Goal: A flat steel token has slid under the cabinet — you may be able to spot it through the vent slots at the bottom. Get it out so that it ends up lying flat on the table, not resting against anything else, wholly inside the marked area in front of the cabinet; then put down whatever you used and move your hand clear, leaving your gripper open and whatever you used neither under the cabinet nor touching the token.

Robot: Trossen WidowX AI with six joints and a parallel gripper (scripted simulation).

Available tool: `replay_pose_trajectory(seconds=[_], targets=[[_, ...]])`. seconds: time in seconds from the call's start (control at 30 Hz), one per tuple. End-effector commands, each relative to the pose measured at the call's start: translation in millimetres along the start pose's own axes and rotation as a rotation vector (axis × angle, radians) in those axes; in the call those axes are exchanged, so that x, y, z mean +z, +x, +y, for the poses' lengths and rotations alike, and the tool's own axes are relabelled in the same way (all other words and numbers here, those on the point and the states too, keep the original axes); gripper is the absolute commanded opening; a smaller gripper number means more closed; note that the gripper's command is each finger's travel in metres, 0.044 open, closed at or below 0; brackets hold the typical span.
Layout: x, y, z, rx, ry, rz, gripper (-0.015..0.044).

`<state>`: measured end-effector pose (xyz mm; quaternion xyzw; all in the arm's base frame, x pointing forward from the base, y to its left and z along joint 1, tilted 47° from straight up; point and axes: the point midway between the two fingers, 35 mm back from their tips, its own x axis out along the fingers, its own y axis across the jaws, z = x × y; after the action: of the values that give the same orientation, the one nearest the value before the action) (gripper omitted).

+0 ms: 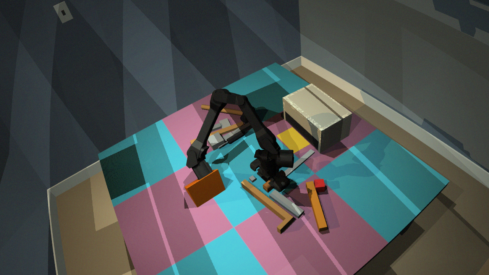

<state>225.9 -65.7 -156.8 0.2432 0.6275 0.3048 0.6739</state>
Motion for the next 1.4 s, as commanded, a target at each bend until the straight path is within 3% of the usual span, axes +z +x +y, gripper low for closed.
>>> replay_pose_trajectory(seconds=[0.0, 0.3, 0.53, 0.7, 0.8, 1.3, 1.37], targets=[[4.5, -0.7, -0.2, 0.0, -0.007, -0.003, 0.0], [18.3, -0.7, -0.4, 0.0, -0.003, -0.003, 0.0], [14.7, 0.4, 0.7, 0.002, -0.006, -0.001, 0.0184], [14.8, 0.3, 0.6, 0.002, -0.006, -0.001, 0.02], [14.8, 0.3, 0.6, 0.002, -0.006, -0.001, 0.027], [12.8, 4.8, 1.1, 0.001, -0.005, -0.003, 0.027], [13.6, 2.7, 0.7, -0.001, -0.011, -0.001, 0.0217]])
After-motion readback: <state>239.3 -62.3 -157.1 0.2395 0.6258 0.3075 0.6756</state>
